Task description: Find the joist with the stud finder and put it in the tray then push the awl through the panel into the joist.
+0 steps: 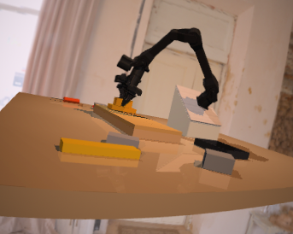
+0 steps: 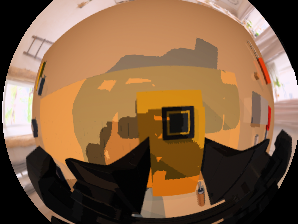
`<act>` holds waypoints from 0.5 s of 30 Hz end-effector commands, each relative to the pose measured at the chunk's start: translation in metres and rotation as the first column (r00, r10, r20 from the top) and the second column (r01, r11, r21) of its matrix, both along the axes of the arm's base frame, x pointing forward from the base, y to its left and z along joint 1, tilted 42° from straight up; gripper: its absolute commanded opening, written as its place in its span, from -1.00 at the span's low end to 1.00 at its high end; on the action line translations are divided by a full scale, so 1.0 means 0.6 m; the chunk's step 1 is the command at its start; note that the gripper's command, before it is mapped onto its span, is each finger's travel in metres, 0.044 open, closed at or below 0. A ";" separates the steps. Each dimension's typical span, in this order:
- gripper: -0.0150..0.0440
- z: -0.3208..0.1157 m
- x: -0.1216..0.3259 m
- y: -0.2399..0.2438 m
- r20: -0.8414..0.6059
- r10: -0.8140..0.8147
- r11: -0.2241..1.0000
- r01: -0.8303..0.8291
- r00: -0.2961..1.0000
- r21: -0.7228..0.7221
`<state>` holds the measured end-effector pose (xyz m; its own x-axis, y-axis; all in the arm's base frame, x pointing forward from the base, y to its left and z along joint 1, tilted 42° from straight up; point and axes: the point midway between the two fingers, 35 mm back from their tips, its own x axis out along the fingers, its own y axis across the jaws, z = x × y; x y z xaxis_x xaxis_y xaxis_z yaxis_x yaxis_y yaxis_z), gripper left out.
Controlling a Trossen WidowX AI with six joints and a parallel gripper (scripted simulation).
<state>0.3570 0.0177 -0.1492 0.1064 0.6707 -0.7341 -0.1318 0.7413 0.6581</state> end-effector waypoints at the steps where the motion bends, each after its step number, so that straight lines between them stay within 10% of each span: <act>1: -0.49 0.008 -0.002 0.011 0.000 0.003 1.000 -0.003 1.000 0.007; 15: -0.49 0.030 -0.007 0.037 -0.001 0.003 1.000 -0.003 1.000 0.009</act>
